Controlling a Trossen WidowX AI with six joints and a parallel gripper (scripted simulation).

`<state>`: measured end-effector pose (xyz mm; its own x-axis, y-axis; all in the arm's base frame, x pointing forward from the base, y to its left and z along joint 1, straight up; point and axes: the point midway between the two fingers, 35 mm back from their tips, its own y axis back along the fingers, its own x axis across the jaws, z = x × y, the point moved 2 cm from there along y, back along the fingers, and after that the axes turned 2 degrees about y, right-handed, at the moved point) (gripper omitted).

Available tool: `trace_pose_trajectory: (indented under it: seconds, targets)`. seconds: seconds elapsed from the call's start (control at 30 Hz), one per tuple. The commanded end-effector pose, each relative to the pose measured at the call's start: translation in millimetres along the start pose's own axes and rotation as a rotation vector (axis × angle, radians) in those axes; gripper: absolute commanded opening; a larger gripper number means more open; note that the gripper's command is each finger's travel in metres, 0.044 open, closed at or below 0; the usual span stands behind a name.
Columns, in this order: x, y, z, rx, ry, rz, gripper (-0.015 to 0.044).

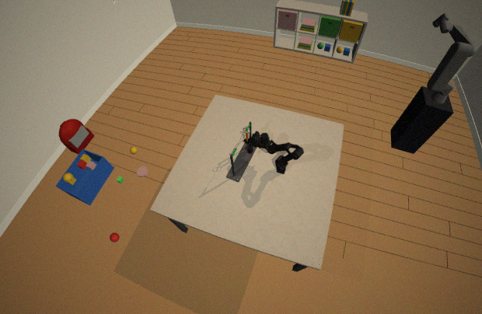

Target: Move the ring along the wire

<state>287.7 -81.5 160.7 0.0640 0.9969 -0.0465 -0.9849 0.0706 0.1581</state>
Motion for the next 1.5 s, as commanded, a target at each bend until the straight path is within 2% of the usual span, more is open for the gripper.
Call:
trace_pose_trajectory:
  seconds: [0.0, 0.83, 1.47]
  targets:
    - [3.8, 0.3, -0.3, 0.002, -0.007, -0.001, -0.015]
    - [22.2, -0.3, 1.2, 0.008, 0.037, 0.002, -0.015]
    - [19.8, -0.2, 2.4, 0.017, 0.201, -0.017, -0.015]
